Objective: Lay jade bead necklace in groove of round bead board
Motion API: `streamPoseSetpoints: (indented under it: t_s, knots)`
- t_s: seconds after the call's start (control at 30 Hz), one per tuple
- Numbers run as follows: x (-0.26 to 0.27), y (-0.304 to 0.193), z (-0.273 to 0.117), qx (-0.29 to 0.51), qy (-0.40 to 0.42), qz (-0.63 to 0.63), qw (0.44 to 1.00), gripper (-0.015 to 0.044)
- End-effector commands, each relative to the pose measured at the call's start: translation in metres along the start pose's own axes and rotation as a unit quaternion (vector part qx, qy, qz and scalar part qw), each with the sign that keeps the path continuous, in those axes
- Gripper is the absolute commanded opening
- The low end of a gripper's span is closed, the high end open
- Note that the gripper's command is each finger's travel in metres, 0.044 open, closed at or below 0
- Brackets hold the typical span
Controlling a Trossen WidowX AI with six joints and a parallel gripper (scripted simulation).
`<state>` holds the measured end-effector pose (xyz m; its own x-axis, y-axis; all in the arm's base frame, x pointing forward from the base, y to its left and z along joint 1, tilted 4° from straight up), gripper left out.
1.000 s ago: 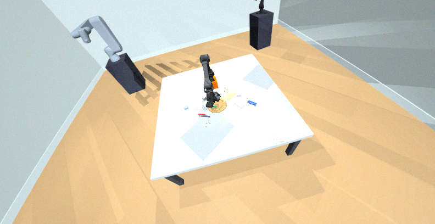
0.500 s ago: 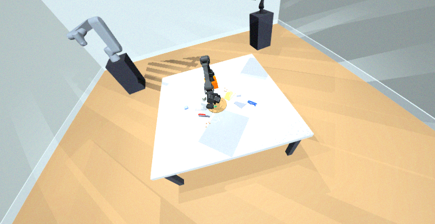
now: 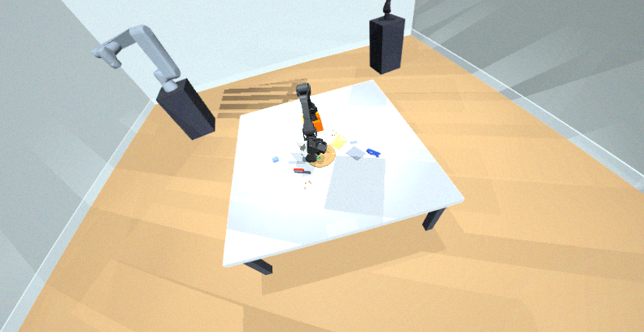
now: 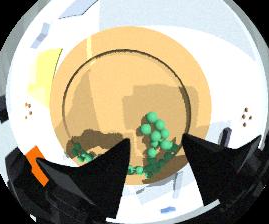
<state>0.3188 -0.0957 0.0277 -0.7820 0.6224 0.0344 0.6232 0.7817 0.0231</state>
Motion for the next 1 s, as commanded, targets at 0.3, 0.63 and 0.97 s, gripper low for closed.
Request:
streamPoseSetpoints:
  t_s: [0.3, 0.63, 0.97]
  knots:
    - [0.0002, -0.0001, 0.0003, 0.000, 0.001, 0.000, 1.000, 0.0066]
    - [0.0002, -0.0001, 0.0003, 0.000, 0.001, 0.000, 1.000, 0.0000]
    - [0.0002, -0.0001, 0.0003, 0.000, 0.001, 0.000, 1.000, 0.0000]
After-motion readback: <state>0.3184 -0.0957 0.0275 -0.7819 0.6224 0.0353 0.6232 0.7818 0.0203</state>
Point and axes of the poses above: the point midway between the two fingers, 35 mm back from their tips, its own z axis out along the fingers, its own x axis across the jaws, y = z × x, the point moved 8 cm from there along -z, back along the fingers
